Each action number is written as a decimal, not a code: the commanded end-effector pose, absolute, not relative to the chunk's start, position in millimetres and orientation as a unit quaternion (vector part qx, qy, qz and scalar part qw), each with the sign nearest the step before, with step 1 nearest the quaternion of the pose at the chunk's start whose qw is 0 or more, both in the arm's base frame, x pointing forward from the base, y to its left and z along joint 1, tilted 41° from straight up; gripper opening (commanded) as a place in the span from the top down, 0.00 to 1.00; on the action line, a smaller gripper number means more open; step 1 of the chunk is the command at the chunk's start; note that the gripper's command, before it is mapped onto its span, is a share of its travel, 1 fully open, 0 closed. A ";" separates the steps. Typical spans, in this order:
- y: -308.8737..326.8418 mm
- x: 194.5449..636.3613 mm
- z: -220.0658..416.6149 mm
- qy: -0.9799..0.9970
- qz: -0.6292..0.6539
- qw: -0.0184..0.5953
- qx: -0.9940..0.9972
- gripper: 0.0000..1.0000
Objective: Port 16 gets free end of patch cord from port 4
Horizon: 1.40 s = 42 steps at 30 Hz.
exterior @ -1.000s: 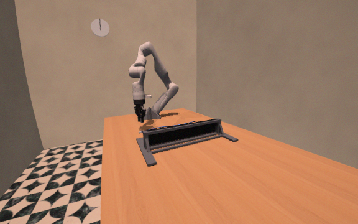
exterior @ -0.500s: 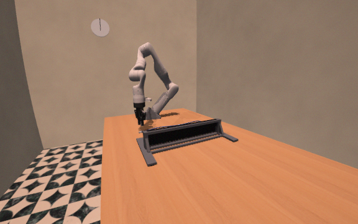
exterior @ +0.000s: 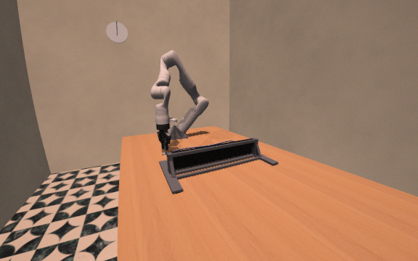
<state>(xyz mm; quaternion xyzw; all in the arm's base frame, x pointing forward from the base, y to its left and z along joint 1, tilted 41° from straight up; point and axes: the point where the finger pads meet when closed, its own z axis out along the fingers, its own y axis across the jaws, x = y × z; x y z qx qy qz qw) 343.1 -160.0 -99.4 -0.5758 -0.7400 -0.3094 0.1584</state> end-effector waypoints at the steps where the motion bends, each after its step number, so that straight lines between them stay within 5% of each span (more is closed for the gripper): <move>1: -155.5 342.8 -105.3 -0.742 -0.306 0.160 -0.575 0.63; 42: -149.1 344.4 -109.5 -0.739 -0.306 0.163 -0.578 0.63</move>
